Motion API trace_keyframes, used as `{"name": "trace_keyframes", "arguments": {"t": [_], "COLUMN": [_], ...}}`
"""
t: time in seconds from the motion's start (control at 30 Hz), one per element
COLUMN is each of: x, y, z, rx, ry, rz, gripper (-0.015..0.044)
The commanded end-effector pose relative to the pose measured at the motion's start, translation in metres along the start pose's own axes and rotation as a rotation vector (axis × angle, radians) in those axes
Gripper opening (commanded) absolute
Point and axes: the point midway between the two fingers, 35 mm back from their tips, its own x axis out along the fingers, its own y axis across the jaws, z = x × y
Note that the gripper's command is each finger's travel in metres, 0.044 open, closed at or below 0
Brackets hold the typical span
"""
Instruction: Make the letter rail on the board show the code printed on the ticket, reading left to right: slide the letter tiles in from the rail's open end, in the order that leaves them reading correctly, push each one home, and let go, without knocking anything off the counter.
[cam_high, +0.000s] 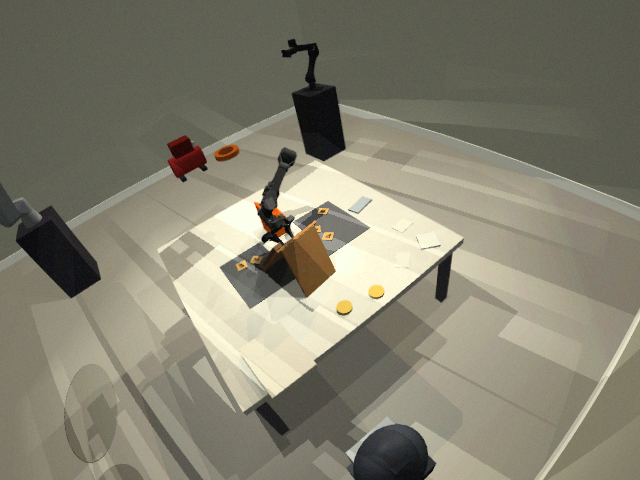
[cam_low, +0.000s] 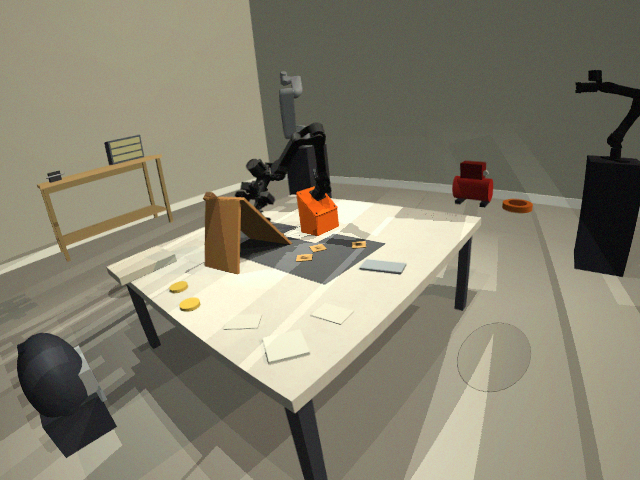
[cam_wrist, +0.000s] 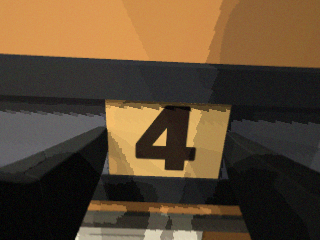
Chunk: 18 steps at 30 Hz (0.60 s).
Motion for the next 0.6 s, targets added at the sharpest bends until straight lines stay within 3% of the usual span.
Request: {"name": "trace_keyframes", "arguments": {"t": [0.0, 0.57], "x": [0.001, 0.001], "y": [-0.003, -0.014], "z": [0.000, 0.000], "rx": [0.000, -0.001], "ry": [0.002, 0.002], "rz": [0.004, 0.004], "gripper": [0.0000, 0.0000]}}
